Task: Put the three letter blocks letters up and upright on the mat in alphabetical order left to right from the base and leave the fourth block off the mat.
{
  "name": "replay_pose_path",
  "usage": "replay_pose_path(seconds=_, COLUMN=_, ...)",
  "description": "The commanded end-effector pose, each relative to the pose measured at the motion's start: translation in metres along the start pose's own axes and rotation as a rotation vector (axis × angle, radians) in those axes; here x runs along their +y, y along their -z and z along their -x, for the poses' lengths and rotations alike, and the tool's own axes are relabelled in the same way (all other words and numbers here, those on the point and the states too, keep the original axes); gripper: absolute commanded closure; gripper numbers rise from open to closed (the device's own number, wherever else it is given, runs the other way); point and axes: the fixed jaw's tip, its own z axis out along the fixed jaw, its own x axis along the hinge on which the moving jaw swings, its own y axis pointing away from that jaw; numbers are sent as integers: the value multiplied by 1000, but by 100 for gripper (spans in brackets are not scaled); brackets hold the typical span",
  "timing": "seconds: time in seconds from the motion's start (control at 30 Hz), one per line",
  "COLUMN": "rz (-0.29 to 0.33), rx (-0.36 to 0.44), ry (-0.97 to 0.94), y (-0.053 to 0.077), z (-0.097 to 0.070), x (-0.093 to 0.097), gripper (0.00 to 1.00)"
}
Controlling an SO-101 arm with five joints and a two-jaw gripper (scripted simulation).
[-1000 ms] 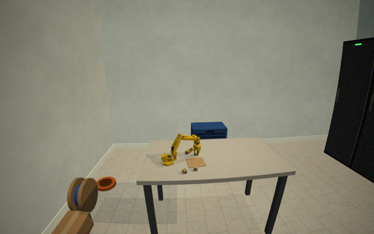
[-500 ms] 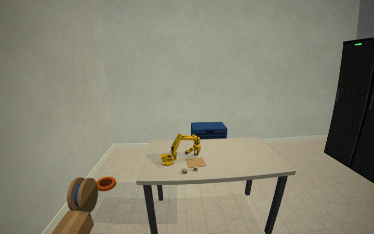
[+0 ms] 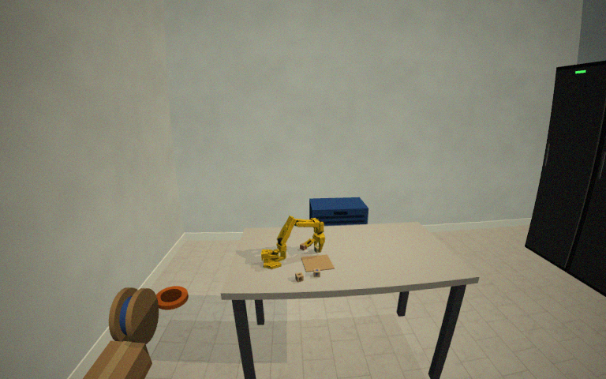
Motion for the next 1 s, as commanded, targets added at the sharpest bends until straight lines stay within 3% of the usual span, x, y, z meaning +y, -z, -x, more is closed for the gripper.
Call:
replay_pose_path(seconds=0.0, rz=-5, rx=145, ry=6, y=28, z=-17, x=-3, gripper=70)
replay_pose_path(seconds=0.47, rz=-8, rx=145, ry=6, y=28, z=-17, x=-9, gripper=80)
replay_pose_path(seconds=0.97, rz=-9, rx=145, ry=6, y=28, z=-17, x=-12, gripper=84)
